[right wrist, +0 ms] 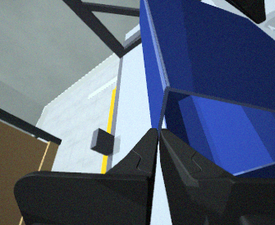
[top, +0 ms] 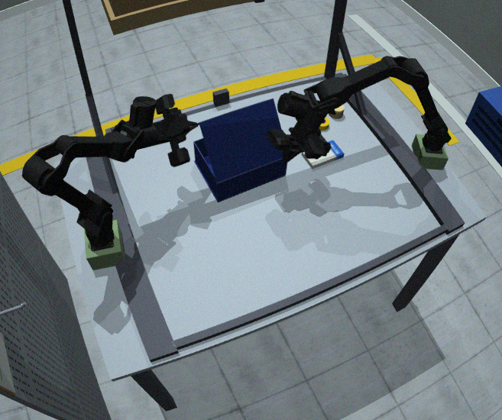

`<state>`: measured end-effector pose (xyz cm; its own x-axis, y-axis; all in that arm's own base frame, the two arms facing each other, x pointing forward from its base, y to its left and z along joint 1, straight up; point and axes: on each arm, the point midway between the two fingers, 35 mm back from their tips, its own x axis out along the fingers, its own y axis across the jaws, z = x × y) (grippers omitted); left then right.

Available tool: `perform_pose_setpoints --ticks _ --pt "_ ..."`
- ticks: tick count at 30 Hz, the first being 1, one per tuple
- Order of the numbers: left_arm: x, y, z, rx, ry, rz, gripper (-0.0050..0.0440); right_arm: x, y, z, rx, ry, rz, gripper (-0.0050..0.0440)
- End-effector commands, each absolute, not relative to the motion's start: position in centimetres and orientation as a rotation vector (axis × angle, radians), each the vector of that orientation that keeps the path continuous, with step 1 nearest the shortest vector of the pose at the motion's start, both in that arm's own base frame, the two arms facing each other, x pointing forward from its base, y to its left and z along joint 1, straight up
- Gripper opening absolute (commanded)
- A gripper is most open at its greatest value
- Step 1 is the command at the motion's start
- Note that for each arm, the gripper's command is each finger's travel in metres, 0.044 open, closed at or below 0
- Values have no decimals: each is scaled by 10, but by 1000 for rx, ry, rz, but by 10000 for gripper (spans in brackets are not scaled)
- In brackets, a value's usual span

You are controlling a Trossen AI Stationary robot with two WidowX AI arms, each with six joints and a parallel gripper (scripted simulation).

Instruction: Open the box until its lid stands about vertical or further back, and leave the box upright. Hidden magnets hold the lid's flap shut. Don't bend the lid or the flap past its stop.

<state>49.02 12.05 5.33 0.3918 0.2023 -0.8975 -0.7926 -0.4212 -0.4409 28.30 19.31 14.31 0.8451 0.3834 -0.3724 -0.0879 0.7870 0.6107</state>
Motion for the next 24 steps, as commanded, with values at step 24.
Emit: perform_pose_setpoints --ticks 24 --pt "492 120 116 -1646 512 1202 -50 285 195 154 630 488 279 6"
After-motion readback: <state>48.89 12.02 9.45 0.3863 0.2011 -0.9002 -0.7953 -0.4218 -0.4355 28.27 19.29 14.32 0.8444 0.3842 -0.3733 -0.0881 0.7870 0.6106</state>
